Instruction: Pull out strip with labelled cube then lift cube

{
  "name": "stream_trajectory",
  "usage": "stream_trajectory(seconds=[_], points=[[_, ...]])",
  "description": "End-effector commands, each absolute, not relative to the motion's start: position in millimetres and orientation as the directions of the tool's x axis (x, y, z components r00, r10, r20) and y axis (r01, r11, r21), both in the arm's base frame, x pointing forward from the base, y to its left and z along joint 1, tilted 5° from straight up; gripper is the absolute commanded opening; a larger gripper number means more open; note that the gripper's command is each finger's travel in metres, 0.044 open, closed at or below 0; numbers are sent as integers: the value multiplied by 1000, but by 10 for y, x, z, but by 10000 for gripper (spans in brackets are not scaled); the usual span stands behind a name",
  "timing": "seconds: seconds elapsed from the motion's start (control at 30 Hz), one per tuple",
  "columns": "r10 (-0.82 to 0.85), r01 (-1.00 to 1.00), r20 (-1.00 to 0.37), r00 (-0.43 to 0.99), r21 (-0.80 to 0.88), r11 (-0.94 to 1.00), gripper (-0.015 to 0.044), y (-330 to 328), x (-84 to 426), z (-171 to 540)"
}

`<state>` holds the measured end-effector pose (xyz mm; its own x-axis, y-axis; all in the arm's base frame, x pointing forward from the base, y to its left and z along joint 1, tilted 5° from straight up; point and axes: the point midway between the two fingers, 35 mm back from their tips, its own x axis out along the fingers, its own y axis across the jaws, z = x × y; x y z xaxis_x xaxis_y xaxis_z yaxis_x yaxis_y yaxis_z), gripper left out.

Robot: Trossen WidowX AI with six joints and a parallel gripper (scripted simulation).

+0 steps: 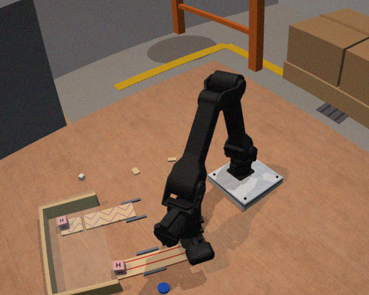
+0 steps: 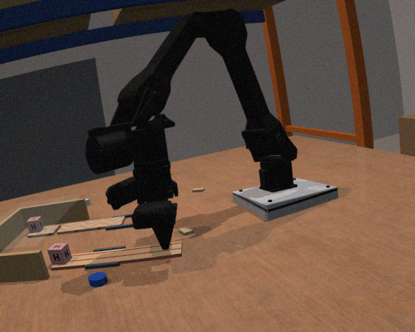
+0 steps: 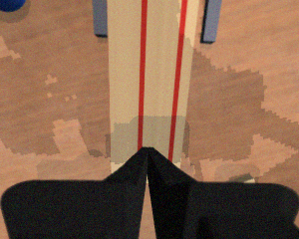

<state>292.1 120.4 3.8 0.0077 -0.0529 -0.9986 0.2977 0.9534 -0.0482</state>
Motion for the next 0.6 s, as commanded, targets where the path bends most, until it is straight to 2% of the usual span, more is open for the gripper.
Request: stream_trajectory(seconds=[0.0,0.57], points=[[-54,296,-998,-21,-58,953,0,1219,2789,-21],[-53,296,-998,-24,-58,953,0,1295,2555,-23]])
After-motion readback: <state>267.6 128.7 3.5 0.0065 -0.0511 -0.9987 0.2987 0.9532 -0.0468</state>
